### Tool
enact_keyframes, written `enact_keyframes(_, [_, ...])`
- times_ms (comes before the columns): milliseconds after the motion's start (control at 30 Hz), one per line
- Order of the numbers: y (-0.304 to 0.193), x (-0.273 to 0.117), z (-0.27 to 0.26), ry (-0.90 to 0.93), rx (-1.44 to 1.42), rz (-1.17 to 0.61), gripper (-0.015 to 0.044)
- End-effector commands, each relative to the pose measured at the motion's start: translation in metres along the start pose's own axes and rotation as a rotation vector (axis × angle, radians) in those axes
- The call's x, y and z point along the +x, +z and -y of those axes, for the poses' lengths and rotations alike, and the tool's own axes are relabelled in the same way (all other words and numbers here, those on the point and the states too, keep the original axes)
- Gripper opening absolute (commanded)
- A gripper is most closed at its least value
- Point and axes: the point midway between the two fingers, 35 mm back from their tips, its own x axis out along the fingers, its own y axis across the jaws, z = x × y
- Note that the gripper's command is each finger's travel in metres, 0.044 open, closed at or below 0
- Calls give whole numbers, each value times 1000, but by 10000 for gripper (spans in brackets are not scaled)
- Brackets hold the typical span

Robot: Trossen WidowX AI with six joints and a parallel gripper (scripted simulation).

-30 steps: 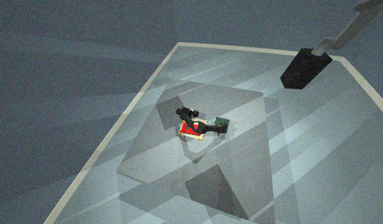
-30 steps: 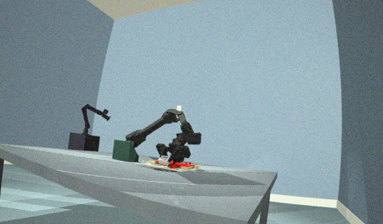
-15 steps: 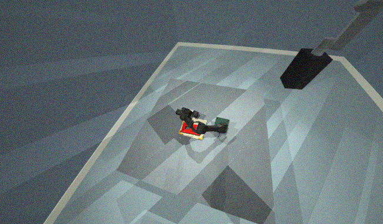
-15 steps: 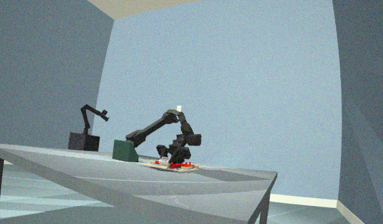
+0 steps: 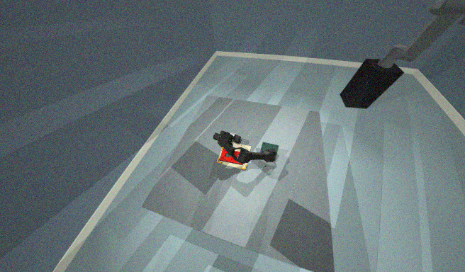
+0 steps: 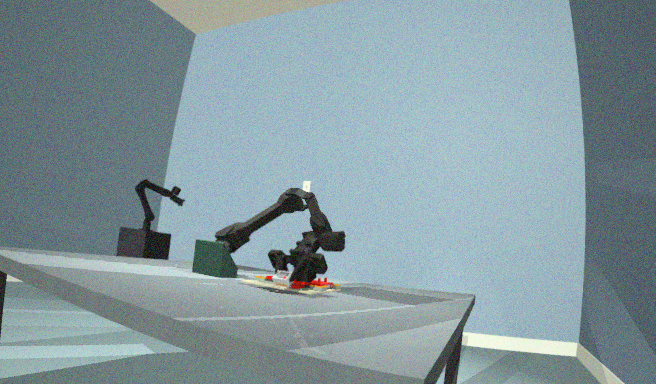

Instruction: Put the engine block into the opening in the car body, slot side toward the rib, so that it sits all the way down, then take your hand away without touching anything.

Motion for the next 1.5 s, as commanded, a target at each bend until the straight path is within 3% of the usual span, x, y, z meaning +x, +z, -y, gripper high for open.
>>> enact_keyframes(0, [-1,13,-9,39,6,-8,0])
enact_keyframes(933, [10,8,1,38,6,-8,0])
enact_keyframes(1467, [4,-1,2,23,4,-4,420])
